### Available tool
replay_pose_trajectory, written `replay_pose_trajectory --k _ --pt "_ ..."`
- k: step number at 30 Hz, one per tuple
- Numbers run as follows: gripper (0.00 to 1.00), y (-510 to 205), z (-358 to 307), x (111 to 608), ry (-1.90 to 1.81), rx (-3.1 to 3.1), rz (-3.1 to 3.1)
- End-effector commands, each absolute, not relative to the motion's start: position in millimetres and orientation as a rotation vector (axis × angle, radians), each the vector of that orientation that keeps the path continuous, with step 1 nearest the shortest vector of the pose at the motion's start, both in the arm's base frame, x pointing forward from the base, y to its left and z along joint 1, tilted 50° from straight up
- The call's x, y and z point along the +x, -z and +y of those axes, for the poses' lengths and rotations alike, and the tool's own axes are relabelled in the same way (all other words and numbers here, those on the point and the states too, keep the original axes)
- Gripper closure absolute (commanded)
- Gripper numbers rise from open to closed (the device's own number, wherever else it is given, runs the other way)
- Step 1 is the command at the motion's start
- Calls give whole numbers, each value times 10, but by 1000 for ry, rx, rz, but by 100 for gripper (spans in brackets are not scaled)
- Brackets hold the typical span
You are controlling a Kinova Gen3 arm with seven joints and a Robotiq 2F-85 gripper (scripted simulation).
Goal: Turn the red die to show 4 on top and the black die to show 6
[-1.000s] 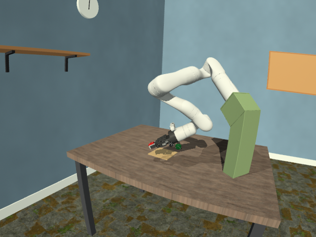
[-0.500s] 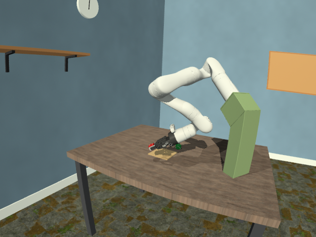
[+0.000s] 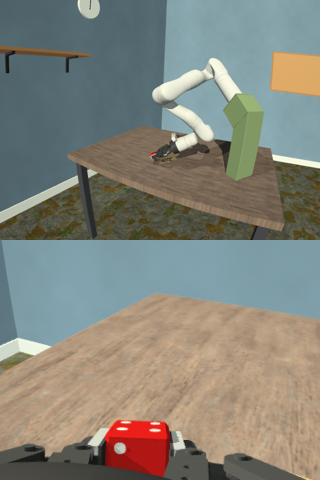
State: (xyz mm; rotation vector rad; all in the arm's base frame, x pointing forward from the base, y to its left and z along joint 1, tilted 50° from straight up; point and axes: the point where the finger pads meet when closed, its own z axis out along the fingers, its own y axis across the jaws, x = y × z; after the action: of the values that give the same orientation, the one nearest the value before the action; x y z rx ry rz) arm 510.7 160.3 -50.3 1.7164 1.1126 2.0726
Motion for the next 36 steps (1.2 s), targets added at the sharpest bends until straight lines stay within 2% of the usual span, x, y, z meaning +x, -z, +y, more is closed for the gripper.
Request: replay_pose_trajectory --k 1,36 --pt "74 566 1545 5155 -2071 1718 1109" --pt "74 638 1507 5231 -2071 1718 1109"
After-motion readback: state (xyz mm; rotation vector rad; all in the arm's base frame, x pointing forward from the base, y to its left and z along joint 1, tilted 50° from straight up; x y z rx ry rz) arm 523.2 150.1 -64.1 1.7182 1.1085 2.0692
